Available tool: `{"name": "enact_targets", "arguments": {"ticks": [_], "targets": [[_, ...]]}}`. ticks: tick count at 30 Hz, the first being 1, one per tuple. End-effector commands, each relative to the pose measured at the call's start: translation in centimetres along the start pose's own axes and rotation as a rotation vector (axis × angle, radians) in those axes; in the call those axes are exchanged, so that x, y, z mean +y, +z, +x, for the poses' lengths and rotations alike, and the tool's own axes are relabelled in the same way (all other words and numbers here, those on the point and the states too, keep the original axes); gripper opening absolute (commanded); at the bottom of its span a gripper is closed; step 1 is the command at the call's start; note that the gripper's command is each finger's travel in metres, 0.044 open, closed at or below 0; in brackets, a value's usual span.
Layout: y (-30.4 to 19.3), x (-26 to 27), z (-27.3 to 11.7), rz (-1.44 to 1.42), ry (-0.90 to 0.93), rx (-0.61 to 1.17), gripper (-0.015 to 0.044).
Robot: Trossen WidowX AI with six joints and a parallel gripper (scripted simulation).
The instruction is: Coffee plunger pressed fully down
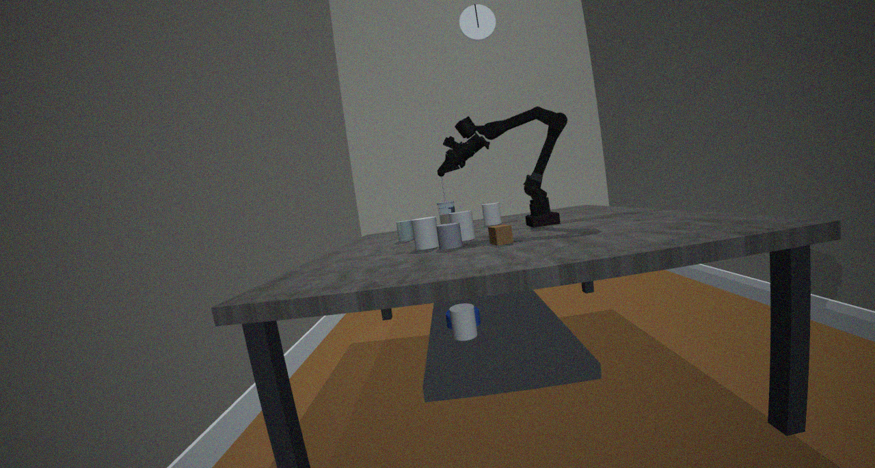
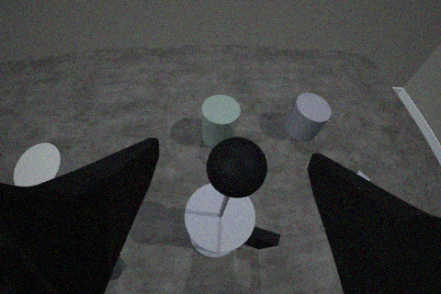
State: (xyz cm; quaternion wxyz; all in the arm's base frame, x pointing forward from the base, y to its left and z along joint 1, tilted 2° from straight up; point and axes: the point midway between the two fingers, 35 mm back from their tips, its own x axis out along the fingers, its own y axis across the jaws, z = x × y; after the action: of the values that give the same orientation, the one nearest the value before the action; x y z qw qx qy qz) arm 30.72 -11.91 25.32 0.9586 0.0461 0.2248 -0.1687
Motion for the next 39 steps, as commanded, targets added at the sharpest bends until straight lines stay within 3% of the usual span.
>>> {"name": "enact_targets", "arguments": {"ticks": [1,8,39], "targets": [[0.0,-0.1,0.2,0.007,-0.005,0.001,0.0282],[0.0,-0.1,0.2,0.007,-0.005,0.001,0.0118],[-2.5,-0.1,2.3,0.007,-0.005,0.000,0.0115]]}}
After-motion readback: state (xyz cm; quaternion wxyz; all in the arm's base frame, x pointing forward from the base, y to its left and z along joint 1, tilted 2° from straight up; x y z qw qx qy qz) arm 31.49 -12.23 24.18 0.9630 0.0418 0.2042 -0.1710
